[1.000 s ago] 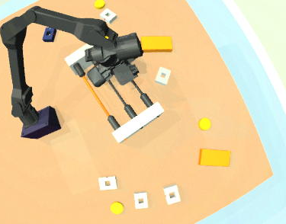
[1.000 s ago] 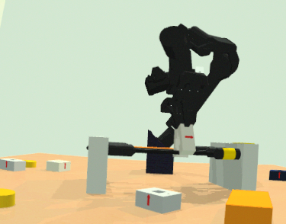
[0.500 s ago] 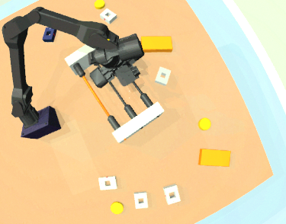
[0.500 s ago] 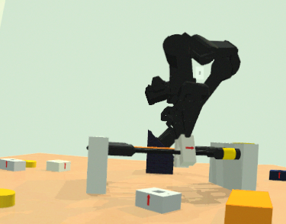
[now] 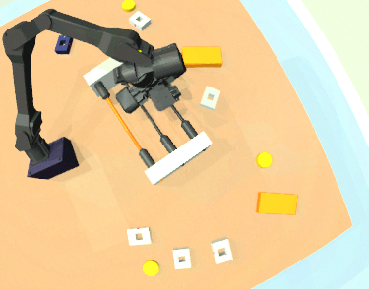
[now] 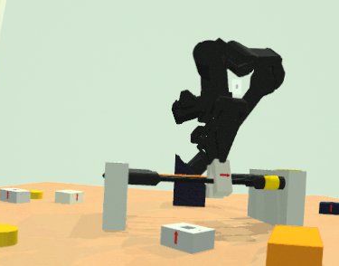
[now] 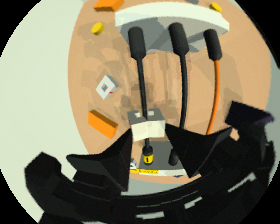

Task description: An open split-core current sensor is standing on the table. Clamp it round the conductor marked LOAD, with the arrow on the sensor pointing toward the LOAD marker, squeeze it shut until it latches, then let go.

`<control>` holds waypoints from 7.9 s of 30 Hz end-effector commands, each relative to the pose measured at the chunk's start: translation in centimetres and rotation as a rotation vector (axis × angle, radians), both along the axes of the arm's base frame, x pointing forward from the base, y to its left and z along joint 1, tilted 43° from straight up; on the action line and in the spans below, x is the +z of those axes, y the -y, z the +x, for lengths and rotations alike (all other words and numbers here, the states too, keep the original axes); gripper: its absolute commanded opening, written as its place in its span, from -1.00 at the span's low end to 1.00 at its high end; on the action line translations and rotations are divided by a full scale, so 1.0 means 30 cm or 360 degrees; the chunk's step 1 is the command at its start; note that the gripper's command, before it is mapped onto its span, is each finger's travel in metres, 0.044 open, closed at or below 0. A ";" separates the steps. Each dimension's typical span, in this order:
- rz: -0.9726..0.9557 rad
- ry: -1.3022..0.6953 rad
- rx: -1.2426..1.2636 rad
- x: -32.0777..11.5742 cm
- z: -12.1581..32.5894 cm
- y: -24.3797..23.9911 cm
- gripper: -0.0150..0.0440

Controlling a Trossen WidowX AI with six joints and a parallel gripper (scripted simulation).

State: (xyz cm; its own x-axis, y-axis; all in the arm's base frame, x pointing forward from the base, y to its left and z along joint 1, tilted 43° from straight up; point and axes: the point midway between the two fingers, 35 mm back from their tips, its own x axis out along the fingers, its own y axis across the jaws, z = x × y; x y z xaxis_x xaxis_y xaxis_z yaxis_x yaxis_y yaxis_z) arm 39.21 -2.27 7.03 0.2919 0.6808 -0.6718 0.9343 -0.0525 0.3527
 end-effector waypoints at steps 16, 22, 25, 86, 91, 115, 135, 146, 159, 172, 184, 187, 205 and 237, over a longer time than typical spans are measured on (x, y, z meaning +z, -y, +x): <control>-0.0001 0.0001 0.0003 0.001 -0.001 0.000 -0.49; -0.0001 0.0001 0.0003 0.001 -0.001 0.000 -0.49; -0.0001 0.0001 0.0003 0.001 -0.001 0.000 -0.49; -0.0058 -0.0244 0.0222 -0.066 0.052 -0.070 1.00; -0.0058 -0.0244 0.0222 -0.072 0.053 -0.076 1.00; -0.0065 -0.0238 0.0224 -0.129 0.062 -0.127 0.64; -0.0065 -0.0238 0.0224 -0.129 0.062 -0.127 0.19; 0.0005 -0.0019 0.0017 -0.116 0.063 -0.112 -0.49; -0.0016 -0.0055 0.0052 -0.122 0.063 -0.115 -0.49; -0.0016 -0.0055 0.0052 -0.122 0.063 -0.115 0.67; -0.0010 -0.0057 0.0049 -0.120 0.064 -0.115 0.51; -0.0010 -0.0057 0.0049 -0.120 0.064 -0.115 0.44; 0.0003 -0.0024 0.0020 -0.111 0.064 -0.106 -0.36; -0.0034 -0.0146 0.0131 -0.122 0.053 -0.114 -0.40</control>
